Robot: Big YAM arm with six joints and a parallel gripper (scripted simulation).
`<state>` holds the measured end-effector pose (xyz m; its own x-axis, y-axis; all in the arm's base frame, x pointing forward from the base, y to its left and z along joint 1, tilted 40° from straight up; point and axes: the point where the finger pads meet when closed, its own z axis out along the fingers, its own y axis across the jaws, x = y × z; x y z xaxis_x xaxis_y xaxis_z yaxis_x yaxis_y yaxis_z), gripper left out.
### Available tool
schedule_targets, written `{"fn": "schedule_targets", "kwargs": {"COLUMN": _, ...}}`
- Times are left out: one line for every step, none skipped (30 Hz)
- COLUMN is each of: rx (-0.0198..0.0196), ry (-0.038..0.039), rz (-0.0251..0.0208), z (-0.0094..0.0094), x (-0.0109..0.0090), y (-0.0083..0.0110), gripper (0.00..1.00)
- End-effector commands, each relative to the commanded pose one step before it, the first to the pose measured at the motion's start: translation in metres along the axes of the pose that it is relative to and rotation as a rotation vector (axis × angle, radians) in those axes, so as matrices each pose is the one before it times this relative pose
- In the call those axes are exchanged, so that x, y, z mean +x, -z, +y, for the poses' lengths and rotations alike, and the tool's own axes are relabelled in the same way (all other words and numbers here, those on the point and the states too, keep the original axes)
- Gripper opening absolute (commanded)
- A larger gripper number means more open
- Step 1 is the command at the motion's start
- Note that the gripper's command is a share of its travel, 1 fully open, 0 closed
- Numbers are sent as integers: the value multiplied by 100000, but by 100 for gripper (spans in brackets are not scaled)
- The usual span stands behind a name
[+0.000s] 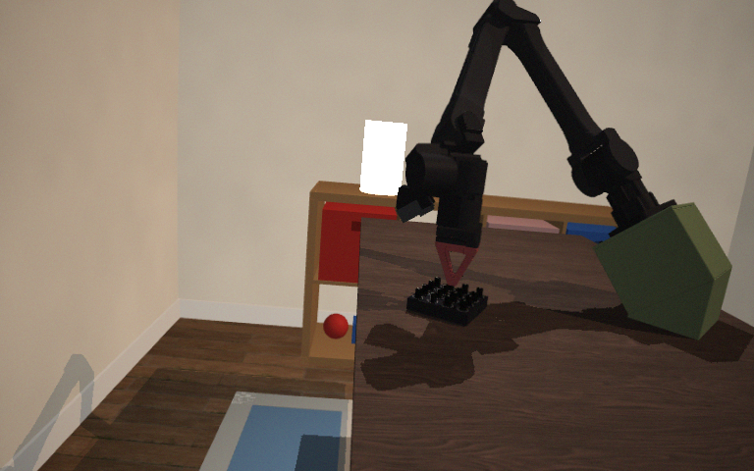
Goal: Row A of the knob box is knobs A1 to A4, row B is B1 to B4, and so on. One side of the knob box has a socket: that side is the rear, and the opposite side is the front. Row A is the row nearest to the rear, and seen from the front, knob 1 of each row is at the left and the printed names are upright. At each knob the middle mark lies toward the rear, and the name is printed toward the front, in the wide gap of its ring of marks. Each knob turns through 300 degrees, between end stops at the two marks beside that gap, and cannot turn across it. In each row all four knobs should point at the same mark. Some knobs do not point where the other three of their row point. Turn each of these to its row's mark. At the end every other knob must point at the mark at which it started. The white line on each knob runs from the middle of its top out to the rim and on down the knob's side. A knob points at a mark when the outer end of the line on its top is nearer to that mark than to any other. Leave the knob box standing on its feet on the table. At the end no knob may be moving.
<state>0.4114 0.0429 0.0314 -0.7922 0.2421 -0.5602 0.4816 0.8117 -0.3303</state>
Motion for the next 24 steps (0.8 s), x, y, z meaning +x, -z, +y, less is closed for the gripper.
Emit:
{"fn": "schedule_targets", "kwargs": {"rx": 1429, "ry": 555, "rz": 1445, "z": -788, "x": 466, "y": -1191, "gripper": 18}}
{"fn": "schedule_targets", "kwargs": {"rx": 0, "ry": 0, "rz": 0, "z": 0, "x": 0, "y": 0, "gripper": 18}}
{"fn": "schedule_targets", "kwargs": {"rx": 15, "ry": 1, "rz": -11, "z": -2, "x": 0, "y": -59, "gripper": 18}}
{"fn": "schedule_targets", "kwargs": {"rx": -11, "ry": 1, "rz": 11, "z": 2, "x": 3, "y": -52, "gripper": 18}}
{"fn": "schedule_targets", "kwargs": {"rx": -3, "ry": 1, "rz": 3, "z": 1, "x": 2, "y": -45, "gripper": 18}}
{"fn": "schedule_targets", "kwargs": {"rx": 8, "ry": 1, "rz": -6, "z": -1, "x": 0, "y": -39, "gripper": 18}}
{"fn": "schedule_targets", "kwargs": {"rx": 4, "ry": 1, "rz": -2, "z": 0, "x": 1, "y": -32, "gripper": 18}}
{"fn": "schedule_targets", "kwargs": {"rx": 2, "ry": 0, "rz": -1, "z": 0, "x": 1, "y": -26, "gripper": 18}}
{"fn": "schedule_targets", "kwargs": {"rx": 2, "ry": 0, "rz": -1, "z": 0, "x": 0, "y": -20, "gripper": 18}}
{"fn": "schedule_targets", "kwargs": {"rx": 2, "ry": 0, "rz": -1, "z": 0, "x": 0, "y": -15, "gripper": 18}}
{"fn": "schedule_targets", "kwargs": {"rx": 1, "ry": 0, "rz": -1, "z": 0, "x": 0, "y": -11, "gripper": 18}}
{"fn": "schedule_targets", "kwargs": {"rx": 1, "ry": 0, "rz": 0, "z": 0, "x": 0, "y": -7, "gripper": 18}}
{"fn": "schedule_targets", "kwargs": {"rx": 0, "ry": 0, "rz": 0, "z": 0, "x": 0, "y": -4, "gripper": 18}}
{"fn": "schedule_targets", "kwargs": {"rx": -57, "ry": -72, "rz": -68, "z": -5, "x": -32, "y": 29, "gripper": 18}}
{"fn": "schedule_targets", "kwargs": {"rx": -37, "ry": -48, "rz": -47, "z": -4, "x": -22, "y": 20, "gripper": 18}}
{"fn": "schedule_targets", "kwargs": {"rx": 5, "ry": 6, "rz": 5, "z": -2, "x": 1, "y": 0, "gripper": 18}}
{"fn": "schedule_targets", "kwargs": {"rx": 47, "ry": 60, "rz": 57, "z": -13, "x": 15, "y": 0, "gripper": 18}}
{"fn": "schedule_targets", "kwargs": {"rx": 0, "ry": 0, "rz": 0, "z": 0, "x": 0, "y": 0, "gripper": 18}}
{"fn": "schedule_targets", "kwargs": {"rx": 0, "ry": 0, "rz": 0, "z": 0, "x": 0, "y": 0, "gripper": 18}}
{"fn": "schedule_targets", "kwargs": {"rx": 19, "ry": 25, "rz": 23, "z": -5, "x": 6, "y": 0, "gripper": 18}}
{"fn": "schedule_targets", "kwargs": {"rx": 0, "ry": -35, "rz": 0, "z": 0, "x": 0, "y": 0, "gripper": 18}}
{"fn": "schedule_targets", "kwargs": {"rx": 0, "ry": -13, "rz": 0, "z": 0, "x": 0, "y": 0, "gripper": 18}}
{"fn": "schedule_targets", "kwargs": {"rx": 0, "ry": -1, "rz": 0, "z": 0, "x": 0, "y": 0, "gripper": 18}}
{"fn": "schedule_targets", "kwargs": {"rx": 0, "ry": 0, "rz": 0, "z": 0, "x": 0, "y": 0, "gripper": 18}}
